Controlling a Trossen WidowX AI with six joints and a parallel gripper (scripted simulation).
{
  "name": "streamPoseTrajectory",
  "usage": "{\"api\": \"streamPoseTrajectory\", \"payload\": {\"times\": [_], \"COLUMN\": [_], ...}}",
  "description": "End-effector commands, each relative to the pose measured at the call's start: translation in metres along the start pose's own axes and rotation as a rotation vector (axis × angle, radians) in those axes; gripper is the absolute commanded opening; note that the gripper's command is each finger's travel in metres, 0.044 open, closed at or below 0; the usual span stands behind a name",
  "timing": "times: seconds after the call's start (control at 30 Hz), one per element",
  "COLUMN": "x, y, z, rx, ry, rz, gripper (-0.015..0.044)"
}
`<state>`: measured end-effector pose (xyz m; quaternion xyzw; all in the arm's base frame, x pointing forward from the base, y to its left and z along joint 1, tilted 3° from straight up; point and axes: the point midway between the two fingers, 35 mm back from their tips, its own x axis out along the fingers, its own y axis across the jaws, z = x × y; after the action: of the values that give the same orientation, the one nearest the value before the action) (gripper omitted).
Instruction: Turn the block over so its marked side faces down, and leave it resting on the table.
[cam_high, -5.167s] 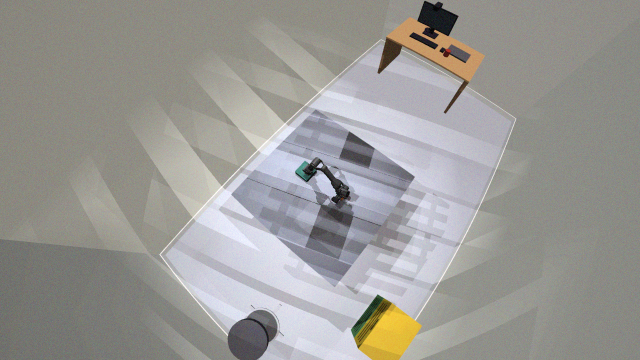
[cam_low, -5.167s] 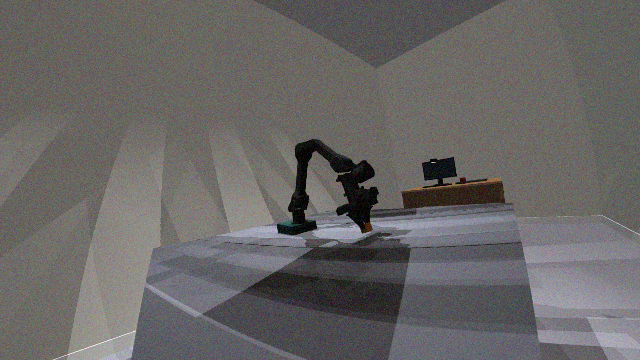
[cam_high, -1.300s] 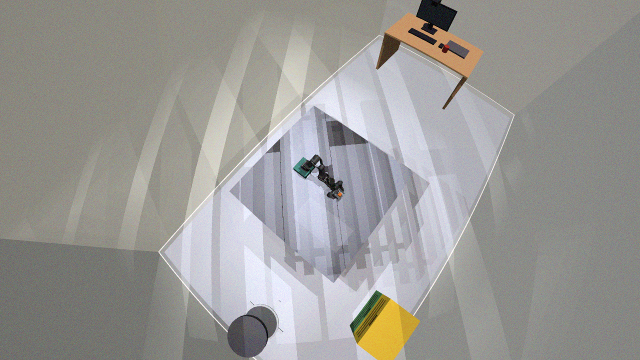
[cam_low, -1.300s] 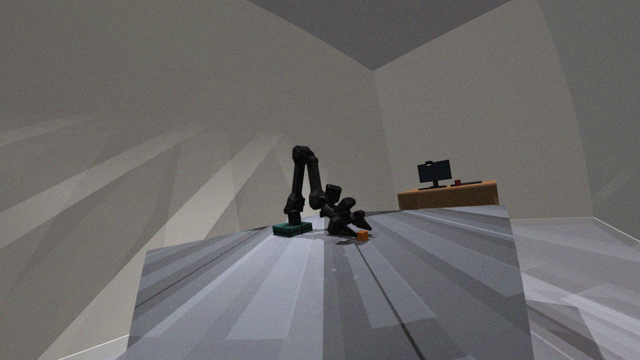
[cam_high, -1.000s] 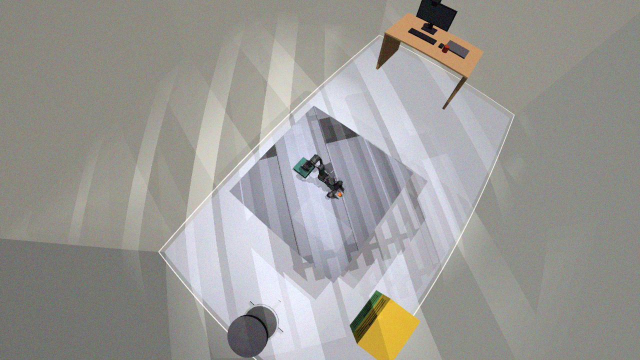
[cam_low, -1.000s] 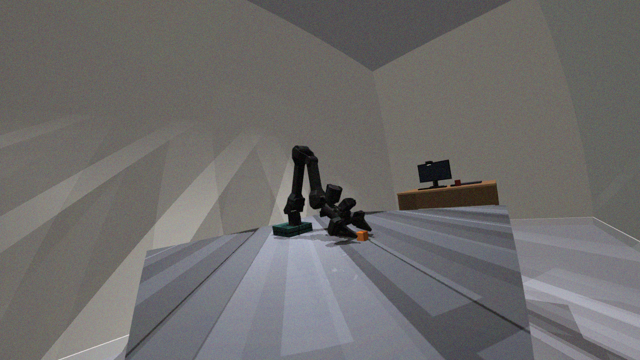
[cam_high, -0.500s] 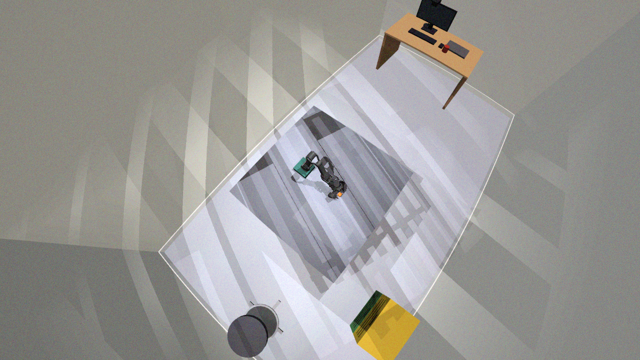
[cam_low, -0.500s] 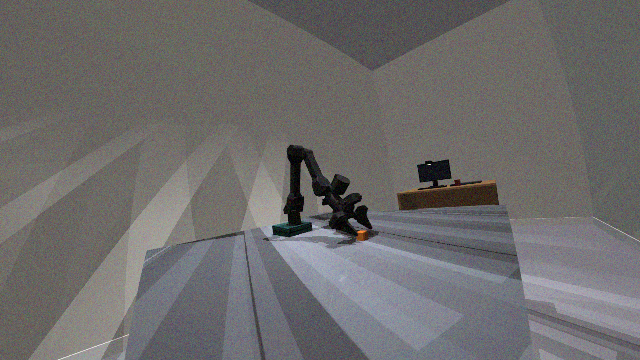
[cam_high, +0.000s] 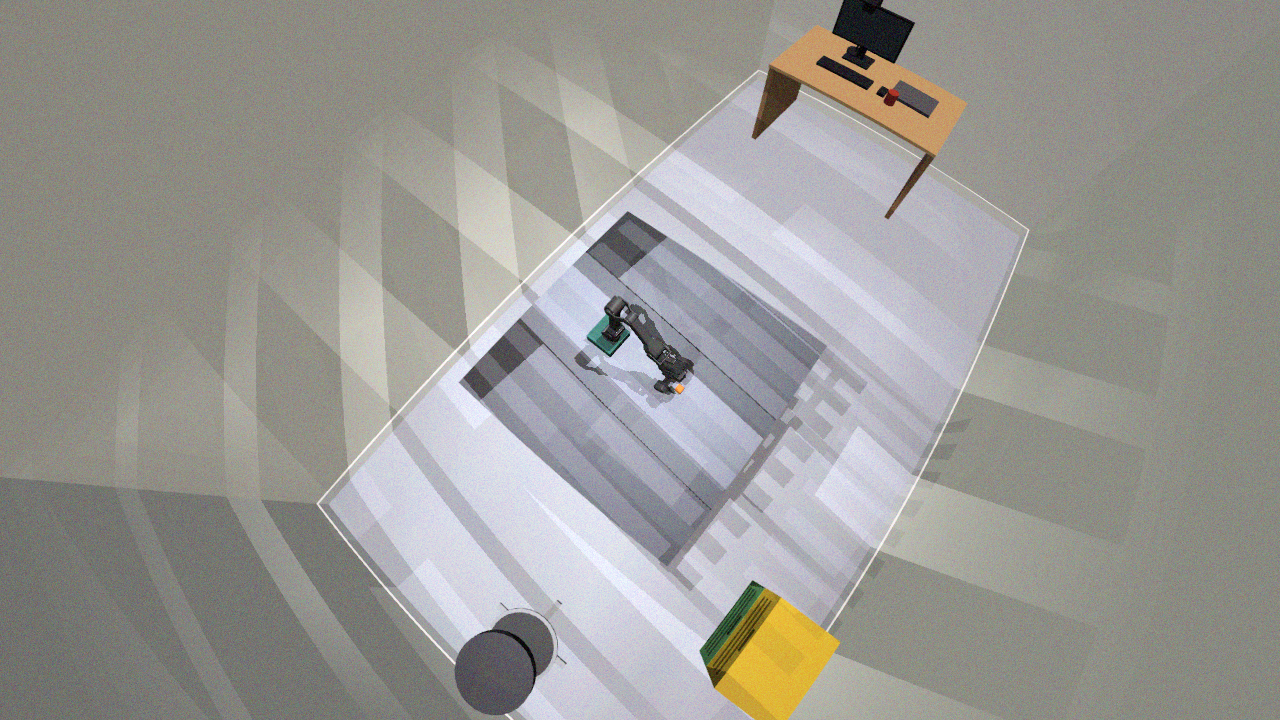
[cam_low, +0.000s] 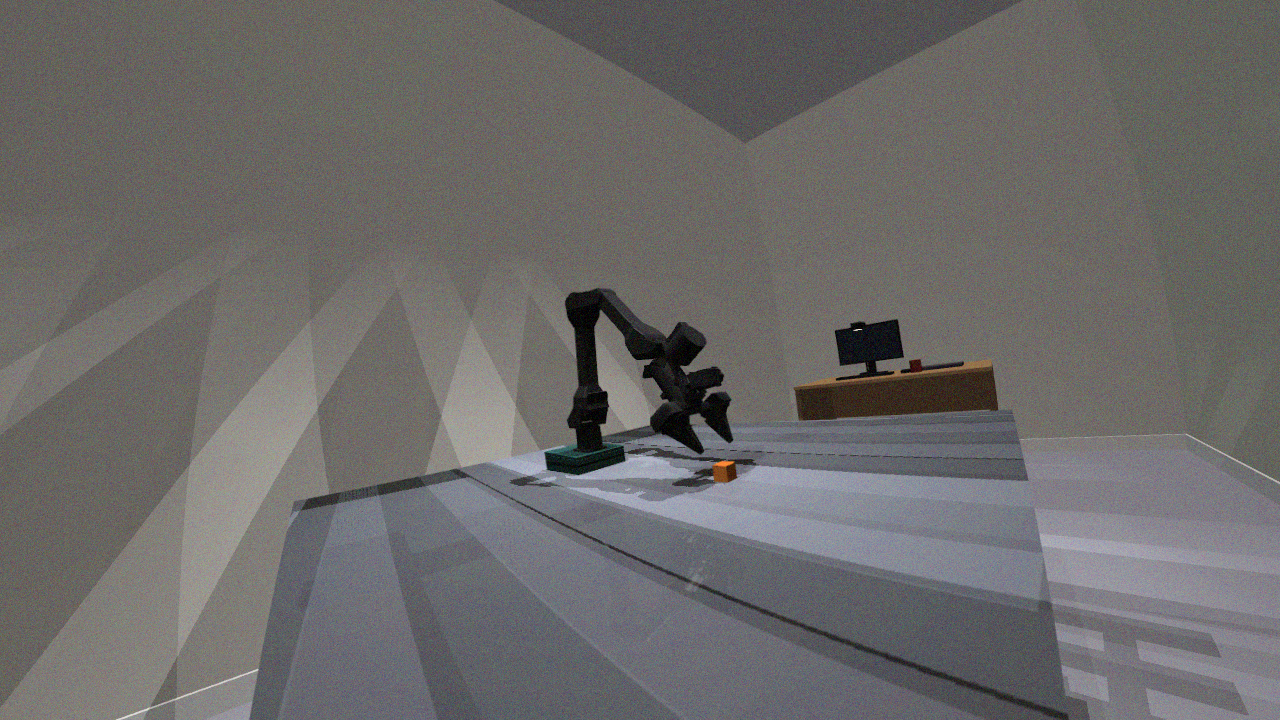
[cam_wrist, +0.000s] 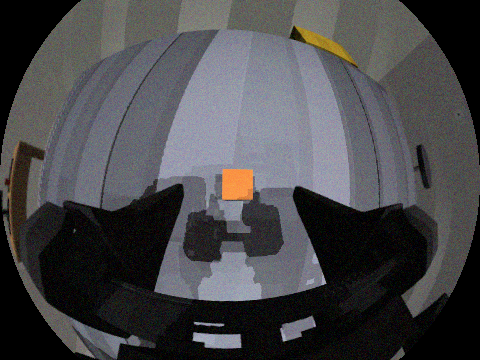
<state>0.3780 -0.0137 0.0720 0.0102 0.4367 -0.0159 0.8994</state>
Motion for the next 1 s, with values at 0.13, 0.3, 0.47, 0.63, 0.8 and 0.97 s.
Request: {"api": "streamPoseTrajectory", "payload": {"times": [0.13,0.3,0.47,0.63,0.8,0.97], "x": [-0.026,-0.022,-0.018,-0.018,-0.020,-0.020], "y": [0.000,0.000,0.000,0.000,0.000,0.000], "z": [0.005,0.017,0.032,0.042,0.047,0.047], "rx": [-0.001,-0.001,-0.001,0.000,0.000,0.000], "ry": [0.069,0.175,0.327,0.479,0.585,0.585], "rz": [-0.002,-0.002,-0.002,-0.002,-0.002,-0.002], "gripper": [0.0440,0.0440,0.0440,0.0440,0.0440,0.0440]}}
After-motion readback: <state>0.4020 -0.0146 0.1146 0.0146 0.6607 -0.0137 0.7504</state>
